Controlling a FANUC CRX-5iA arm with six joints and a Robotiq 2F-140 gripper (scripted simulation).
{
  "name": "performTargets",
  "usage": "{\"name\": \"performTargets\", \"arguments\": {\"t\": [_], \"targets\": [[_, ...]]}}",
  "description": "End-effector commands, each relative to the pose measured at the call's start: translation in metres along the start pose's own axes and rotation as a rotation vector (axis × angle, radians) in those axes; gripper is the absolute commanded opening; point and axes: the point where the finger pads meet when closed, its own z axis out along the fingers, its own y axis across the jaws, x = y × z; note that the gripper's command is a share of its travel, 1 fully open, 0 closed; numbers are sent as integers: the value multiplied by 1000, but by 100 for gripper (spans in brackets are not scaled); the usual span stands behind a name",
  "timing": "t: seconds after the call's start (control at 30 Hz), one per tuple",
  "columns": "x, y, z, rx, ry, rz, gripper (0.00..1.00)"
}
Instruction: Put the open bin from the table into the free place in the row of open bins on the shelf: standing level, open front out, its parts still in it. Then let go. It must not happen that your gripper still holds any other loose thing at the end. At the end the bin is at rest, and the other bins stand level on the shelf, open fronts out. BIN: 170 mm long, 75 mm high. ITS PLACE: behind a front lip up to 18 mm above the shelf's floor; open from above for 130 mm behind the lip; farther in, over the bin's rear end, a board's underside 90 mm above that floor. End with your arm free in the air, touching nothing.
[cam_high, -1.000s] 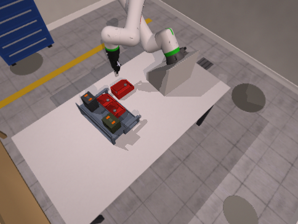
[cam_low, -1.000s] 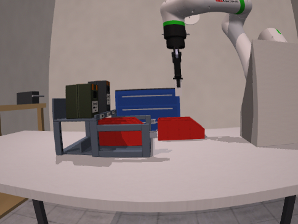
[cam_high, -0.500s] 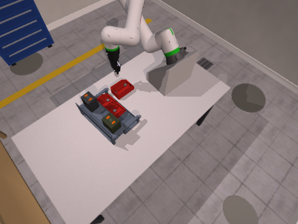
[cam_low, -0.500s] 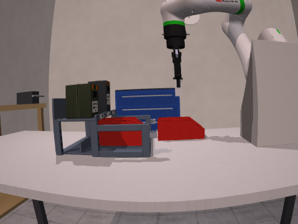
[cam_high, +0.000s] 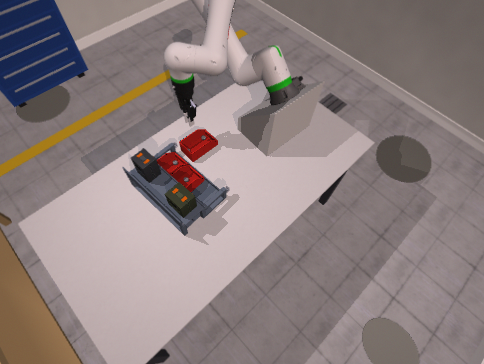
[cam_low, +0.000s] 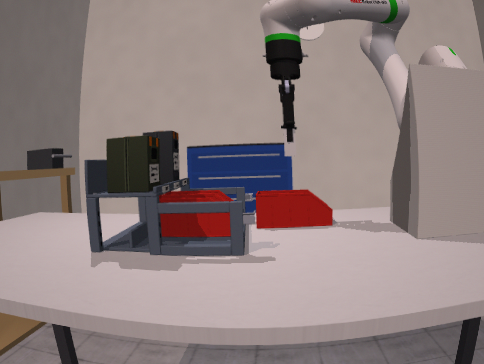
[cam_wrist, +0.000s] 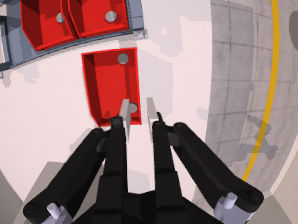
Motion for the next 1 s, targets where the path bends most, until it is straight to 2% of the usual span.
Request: {"name": "performTargets", "arguments": {"t": [0.0,0.97], "targets": [[0,0,0,0,0,0,15],[0,0,3,0,0,1,15]]}}
